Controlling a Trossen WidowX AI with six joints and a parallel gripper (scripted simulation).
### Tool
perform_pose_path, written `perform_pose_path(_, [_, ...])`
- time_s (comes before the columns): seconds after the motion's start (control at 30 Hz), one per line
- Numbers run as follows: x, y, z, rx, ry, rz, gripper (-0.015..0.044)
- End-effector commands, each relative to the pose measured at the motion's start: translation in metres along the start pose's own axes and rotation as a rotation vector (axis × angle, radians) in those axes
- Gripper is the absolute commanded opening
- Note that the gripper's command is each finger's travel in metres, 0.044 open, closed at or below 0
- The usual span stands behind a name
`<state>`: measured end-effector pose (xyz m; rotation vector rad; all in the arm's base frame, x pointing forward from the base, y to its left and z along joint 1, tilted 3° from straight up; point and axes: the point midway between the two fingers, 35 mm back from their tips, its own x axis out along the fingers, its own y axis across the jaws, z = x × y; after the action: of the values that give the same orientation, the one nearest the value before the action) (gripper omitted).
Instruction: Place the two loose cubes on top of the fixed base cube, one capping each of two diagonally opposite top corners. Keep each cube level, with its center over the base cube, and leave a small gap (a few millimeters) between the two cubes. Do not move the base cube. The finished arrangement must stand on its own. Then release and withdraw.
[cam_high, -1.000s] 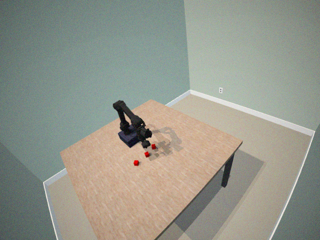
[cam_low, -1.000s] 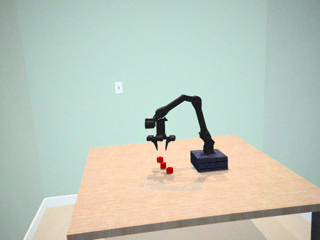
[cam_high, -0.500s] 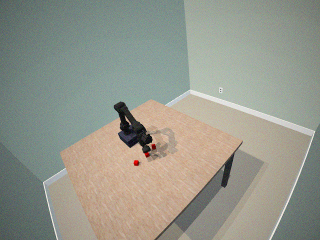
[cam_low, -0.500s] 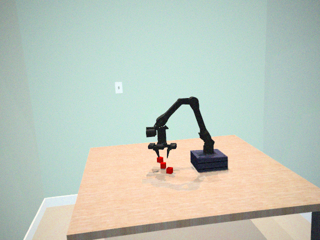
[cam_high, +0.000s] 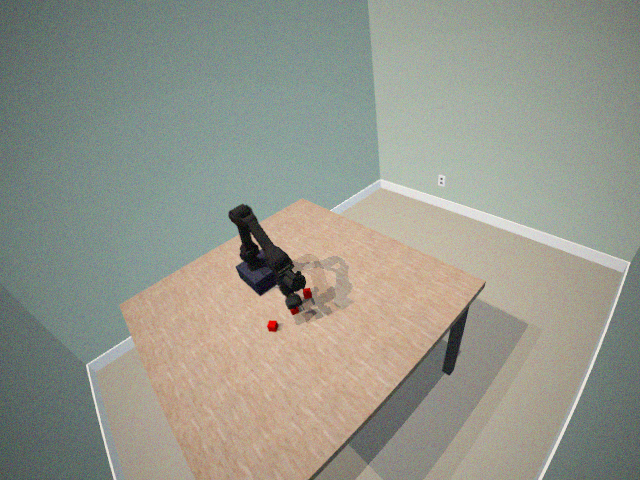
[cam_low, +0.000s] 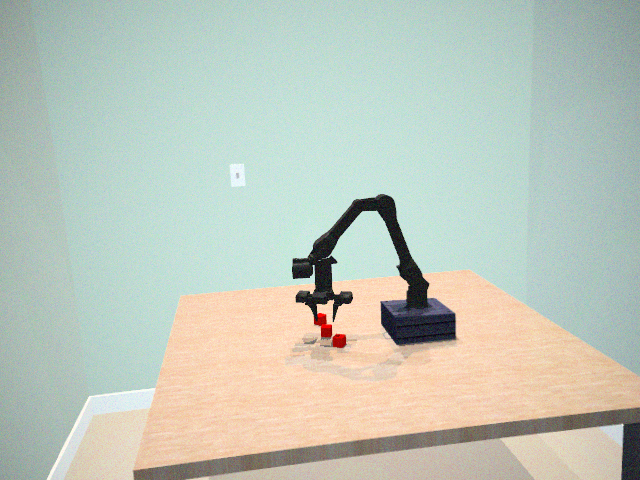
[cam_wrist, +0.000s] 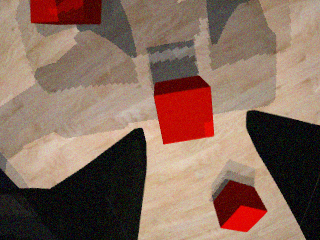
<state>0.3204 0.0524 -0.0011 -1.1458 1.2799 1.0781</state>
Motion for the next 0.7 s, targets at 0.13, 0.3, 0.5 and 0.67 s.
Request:
perform_pose_path(0.13, [0.016,0.002,-0.001,-0.004,0.007,0.012,0.0265])
perform_pose_path(0.3, [0.025,0.003,-0.001,-0.004,0.007,0.012,0.0265])
perform_pose_path(0.5, [0.034,0.003,-0.002,-0.004,0.007,0.012,0.0265])
perform_pose_path(0.67, [0.035,0.003,-0.002,-0.004,0.007,0.012,0.0212])
